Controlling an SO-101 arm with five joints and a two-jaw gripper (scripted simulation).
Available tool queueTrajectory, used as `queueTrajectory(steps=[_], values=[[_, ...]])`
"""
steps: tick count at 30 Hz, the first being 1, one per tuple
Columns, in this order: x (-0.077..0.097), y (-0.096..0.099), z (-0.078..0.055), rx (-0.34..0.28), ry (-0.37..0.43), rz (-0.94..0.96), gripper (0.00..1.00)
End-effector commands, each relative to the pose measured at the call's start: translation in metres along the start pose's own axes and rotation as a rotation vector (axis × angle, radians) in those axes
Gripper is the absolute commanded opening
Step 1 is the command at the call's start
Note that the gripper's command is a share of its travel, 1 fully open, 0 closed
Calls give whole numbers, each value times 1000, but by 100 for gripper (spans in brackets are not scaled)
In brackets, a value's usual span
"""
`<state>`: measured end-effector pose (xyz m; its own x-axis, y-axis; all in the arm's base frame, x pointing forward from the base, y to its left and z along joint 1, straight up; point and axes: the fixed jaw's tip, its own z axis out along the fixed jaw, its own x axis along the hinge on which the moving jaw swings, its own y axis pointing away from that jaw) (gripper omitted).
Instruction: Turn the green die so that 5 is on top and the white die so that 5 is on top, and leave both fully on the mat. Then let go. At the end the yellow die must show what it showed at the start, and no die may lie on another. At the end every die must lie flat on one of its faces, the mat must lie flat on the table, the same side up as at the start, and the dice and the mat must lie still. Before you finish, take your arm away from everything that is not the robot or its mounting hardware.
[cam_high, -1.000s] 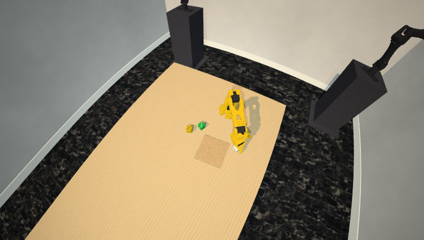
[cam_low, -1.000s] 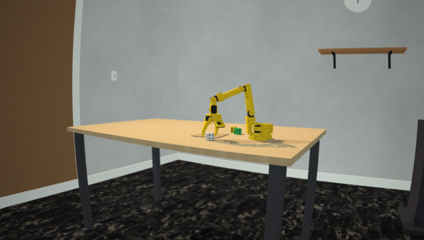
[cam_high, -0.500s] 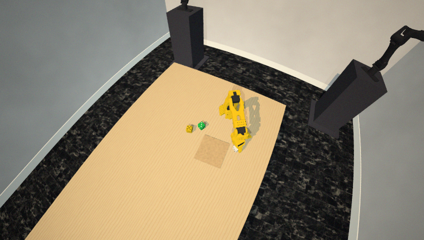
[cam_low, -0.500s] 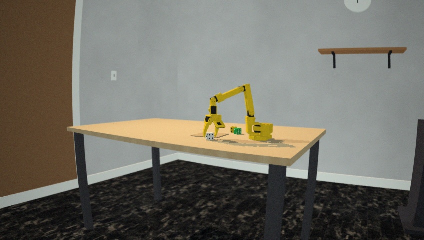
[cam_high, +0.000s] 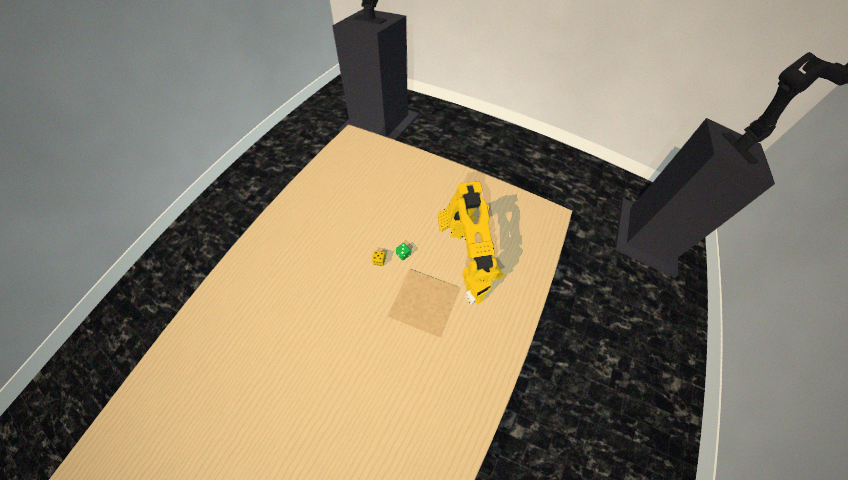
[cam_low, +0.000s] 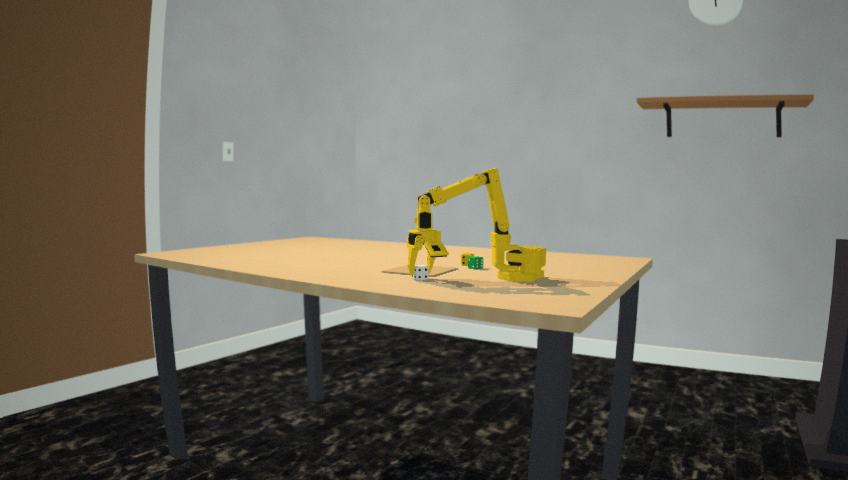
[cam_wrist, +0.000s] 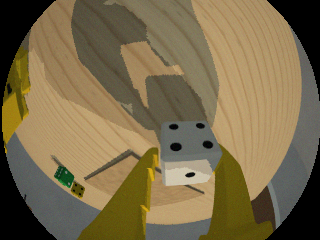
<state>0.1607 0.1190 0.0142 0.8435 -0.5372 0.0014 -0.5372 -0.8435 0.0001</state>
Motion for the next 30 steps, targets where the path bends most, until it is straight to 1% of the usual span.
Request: queueTrajectory(steps=[1,7,19,27,30], values=[[0,-6,-5,27,8,-3,19],[0,-8,-5,27,8,-3,16],[0,-8,-5,27,8,-3,15],[0,-8,-5,27,8,-3,2],[0,-8,-5,27,8,-3,0]])
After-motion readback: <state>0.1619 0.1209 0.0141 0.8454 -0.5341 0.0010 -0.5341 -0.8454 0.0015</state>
